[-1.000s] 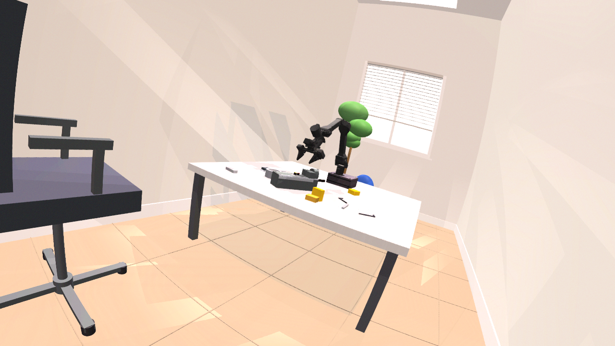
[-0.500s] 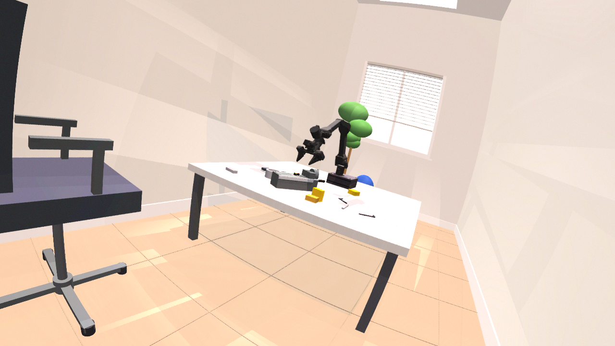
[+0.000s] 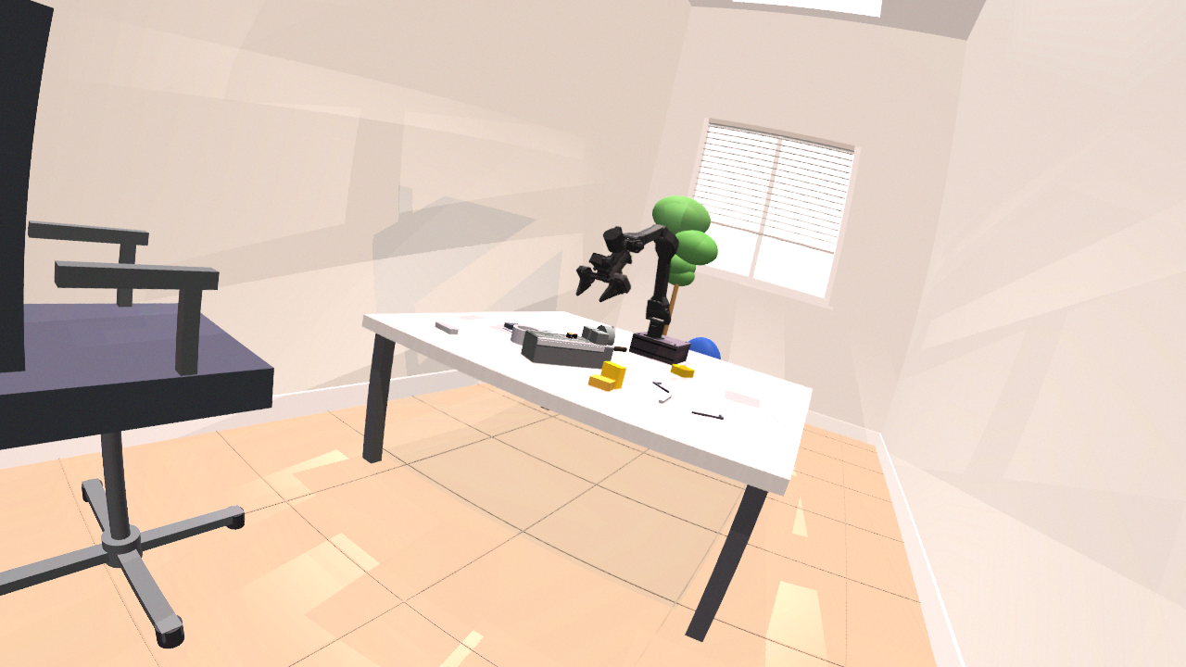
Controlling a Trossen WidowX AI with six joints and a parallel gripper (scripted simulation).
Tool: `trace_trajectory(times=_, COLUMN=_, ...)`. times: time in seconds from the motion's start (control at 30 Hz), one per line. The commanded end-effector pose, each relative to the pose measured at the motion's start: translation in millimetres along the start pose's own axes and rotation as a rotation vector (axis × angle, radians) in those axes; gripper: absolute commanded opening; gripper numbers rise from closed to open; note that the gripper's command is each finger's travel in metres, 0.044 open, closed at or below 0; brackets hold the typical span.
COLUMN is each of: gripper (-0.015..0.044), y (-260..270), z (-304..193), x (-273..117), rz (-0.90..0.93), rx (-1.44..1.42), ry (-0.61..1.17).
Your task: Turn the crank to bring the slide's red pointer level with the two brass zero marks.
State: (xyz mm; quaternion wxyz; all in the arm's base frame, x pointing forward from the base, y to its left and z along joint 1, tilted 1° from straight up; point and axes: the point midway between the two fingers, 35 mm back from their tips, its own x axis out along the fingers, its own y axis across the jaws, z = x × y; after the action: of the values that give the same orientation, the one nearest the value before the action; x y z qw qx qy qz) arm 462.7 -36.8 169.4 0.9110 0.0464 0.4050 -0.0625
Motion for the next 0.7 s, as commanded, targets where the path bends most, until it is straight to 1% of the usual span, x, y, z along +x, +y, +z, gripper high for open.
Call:
trace_trajectory(times=0.0, gripper=0.0440, y=18.0, z=-13.0, x=-7.0, rz=-0.031, rx=0.026, ry=0.016)
trace_trajectory(times=0.23, gripper=0.0440, y=49.3, z=-44.2, x=-27.3, rz=-0.128, rx=0.113, ry=0.000)
trace_trajectory(times=0.5, gripper=0.0440, y=73.9, z=-79.2, x=-55.1, rz=-0.224, rx=0.206, ry=-0.074)
trace_trajectory(times=0.67, gripper=0.0440, y=77.2, z=-85.5, x=-60.6, rz=-0.239, rx=0.223, ry=-0.095)
